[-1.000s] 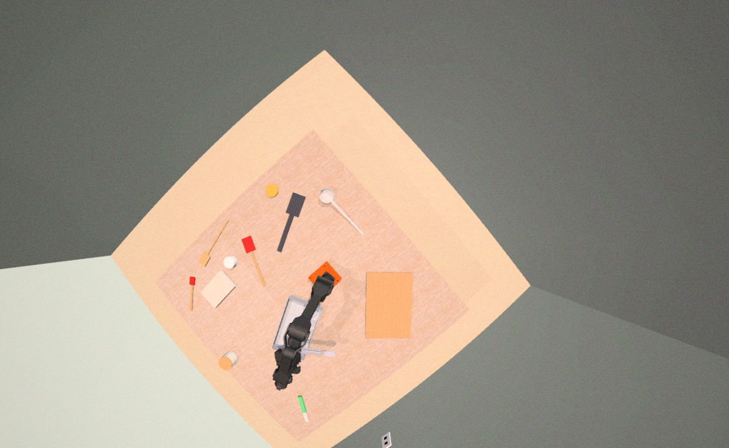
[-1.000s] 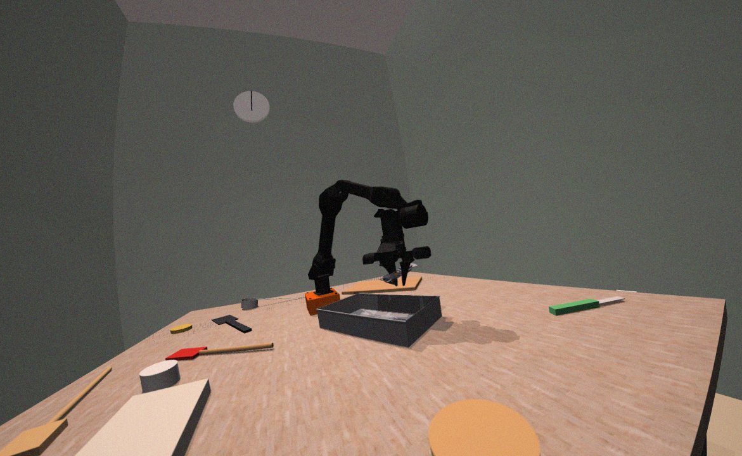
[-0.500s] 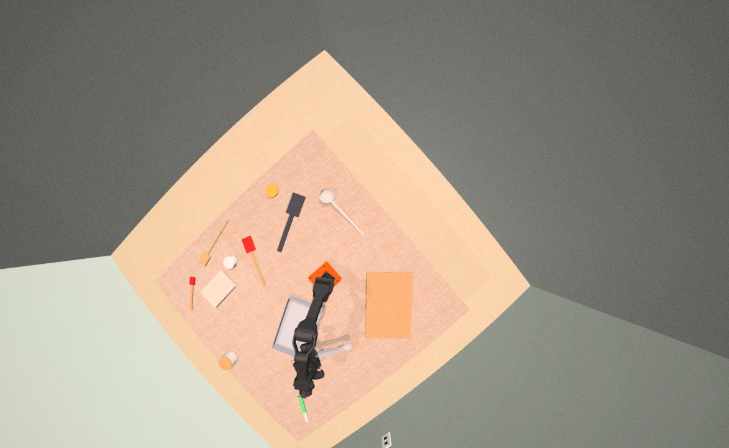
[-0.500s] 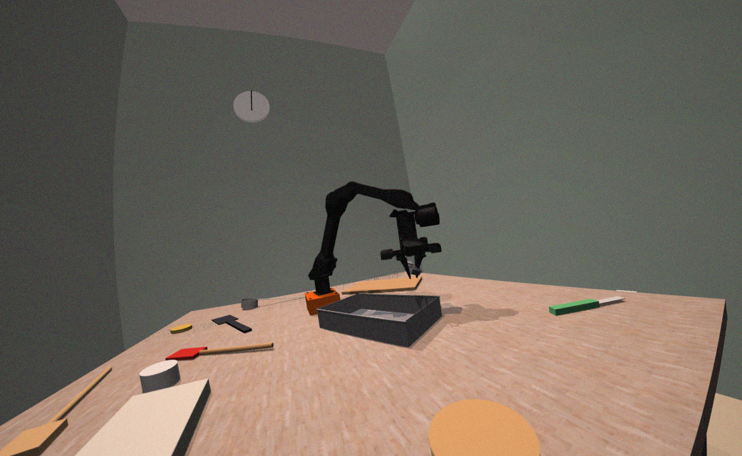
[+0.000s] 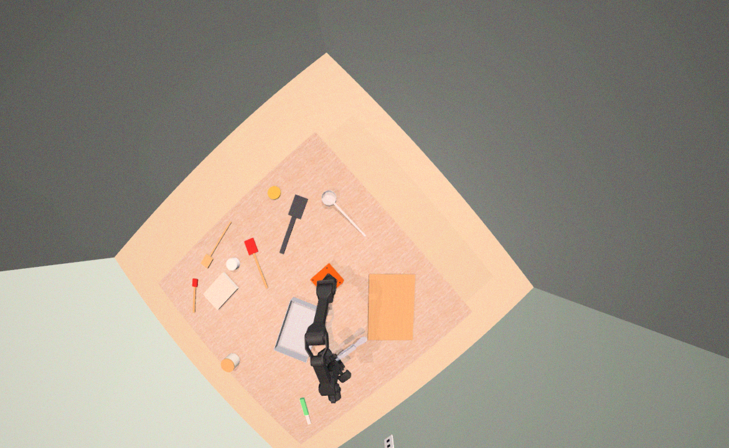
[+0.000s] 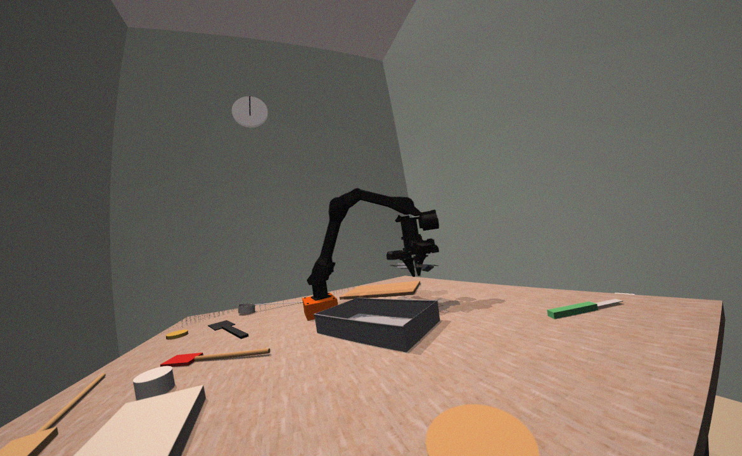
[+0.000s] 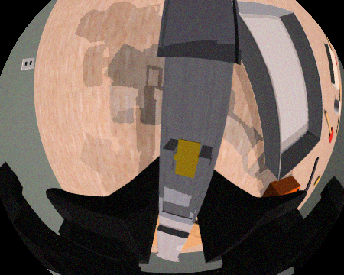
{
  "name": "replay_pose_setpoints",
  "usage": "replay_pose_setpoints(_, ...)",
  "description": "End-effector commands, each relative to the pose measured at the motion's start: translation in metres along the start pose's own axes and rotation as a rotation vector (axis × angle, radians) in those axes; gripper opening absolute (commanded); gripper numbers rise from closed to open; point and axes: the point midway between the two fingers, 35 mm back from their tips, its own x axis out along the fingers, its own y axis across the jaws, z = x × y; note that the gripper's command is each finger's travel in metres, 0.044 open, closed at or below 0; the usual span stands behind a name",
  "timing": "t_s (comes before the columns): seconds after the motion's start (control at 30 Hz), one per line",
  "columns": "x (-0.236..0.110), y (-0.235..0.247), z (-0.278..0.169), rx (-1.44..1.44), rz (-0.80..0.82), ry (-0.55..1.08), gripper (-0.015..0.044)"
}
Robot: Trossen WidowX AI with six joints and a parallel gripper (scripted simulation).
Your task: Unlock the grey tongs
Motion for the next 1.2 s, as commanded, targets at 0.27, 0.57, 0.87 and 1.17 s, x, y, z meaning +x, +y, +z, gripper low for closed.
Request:
replay_pose_setpoints(0.27,-0.005,0.025,-0.036,-0.178,0.008,-0.008,-0.0150)
replay_pose_setpoints(0.57,-0.005,0.045,-0.085,-0.381,0.013,-0.001,-0.0150)
replay_pose_setpoints(0.87,-0.005,0.060,-0.142,-0.619,0.017,0.003,-0.0150)
replay_pose_setpoints(1.17,-0.006,0.066,-0.202,-0.858,0.019,0.009,-0.0150)
